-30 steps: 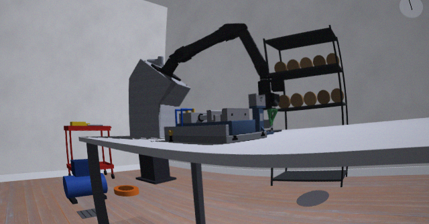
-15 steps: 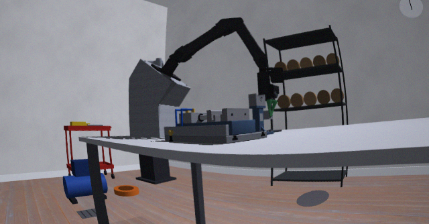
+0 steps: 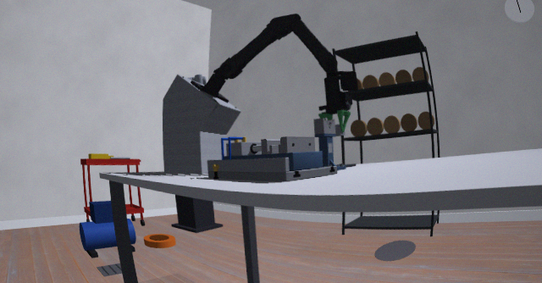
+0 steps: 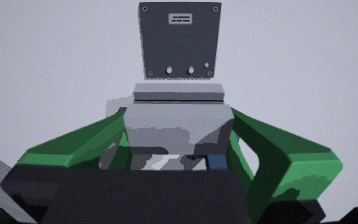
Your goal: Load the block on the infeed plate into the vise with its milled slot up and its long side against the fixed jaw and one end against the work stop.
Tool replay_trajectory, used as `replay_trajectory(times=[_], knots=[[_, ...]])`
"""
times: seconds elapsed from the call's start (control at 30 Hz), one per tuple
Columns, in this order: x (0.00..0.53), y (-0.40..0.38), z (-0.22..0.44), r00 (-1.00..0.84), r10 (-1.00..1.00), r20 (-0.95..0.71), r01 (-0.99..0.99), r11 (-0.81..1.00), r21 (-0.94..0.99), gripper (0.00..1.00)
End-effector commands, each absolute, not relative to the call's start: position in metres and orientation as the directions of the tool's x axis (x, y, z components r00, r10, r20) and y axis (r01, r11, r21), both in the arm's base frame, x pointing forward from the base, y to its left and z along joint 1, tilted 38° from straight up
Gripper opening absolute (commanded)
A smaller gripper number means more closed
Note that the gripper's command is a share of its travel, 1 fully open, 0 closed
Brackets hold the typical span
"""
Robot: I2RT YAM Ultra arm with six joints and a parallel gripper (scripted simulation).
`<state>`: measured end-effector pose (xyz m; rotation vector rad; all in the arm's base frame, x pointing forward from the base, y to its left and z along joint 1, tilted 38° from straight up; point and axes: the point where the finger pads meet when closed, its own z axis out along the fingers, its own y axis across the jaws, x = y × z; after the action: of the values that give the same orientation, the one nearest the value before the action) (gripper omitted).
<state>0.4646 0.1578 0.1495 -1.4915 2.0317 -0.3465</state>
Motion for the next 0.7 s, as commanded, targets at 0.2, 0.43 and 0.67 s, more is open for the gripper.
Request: replay_trajectory(times=[0.2,0.43,0.67], knots=[[0.435,0.157,0.191,-0.187,-0.929,-0.318,-0.773,0.339,-0.537,0.00],[0.423,0.155,0.221,-0.180,-0.926,-0.331,-0.760,0.344,-0.552,0.00],[0.413,0.153,0.233,-0.180,-0.926,-0.331,-0.760,0.345,-0.551,0.00]])
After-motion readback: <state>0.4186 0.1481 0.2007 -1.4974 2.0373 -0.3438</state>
